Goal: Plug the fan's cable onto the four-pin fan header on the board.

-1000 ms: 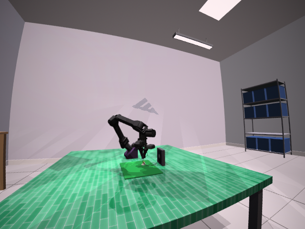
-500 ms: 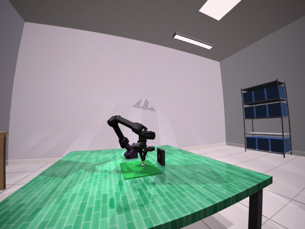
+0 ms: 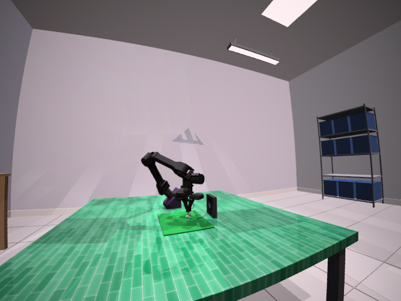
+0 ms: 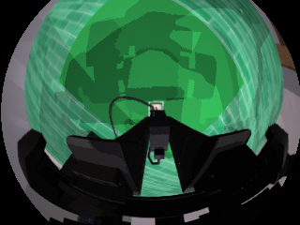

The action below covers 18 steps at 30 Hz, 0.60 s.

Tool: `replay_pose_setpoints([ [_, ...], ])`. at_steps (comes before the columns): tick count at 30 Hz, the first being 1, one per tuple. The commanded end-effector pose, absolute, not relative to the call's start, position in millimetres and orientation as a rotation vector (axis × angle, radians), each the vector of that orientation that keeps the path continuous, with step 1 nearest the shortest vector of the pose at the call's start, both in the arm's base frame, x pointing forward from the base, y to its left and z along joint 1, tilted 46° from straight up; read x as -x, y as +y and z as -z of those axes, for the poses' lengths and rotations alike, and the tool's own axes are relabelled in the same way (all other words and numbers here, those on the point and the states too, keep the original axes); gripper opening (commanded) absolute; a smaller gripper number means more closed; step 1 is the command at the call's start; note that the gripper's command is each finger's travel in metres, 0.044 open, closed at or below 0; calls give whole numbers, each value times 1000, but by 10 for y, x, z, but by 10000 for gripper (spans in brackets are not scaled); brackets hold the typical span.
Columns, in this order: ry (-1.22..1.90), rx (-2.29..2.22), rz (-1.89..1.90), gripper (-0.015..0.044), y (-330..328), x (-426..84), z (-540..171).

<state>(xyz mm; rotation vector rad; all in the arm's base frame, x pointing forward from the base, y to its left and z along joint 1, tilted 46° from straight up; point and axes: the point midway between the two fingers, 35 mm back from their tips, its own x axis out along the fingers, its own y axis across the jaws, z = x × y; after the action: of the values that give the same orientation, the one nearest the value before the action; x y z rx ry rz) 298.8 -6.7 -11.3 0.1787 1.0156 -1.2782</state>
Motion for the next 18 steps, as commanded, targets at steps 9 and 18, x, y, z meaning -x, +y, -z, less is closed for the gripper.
replay_pose_setpoints([
  [9, 1015, -176, 1278, 0, -71, -2986, 133],
  [18, 1014, -178, 1279, 0, -89, -2985, 143],
])
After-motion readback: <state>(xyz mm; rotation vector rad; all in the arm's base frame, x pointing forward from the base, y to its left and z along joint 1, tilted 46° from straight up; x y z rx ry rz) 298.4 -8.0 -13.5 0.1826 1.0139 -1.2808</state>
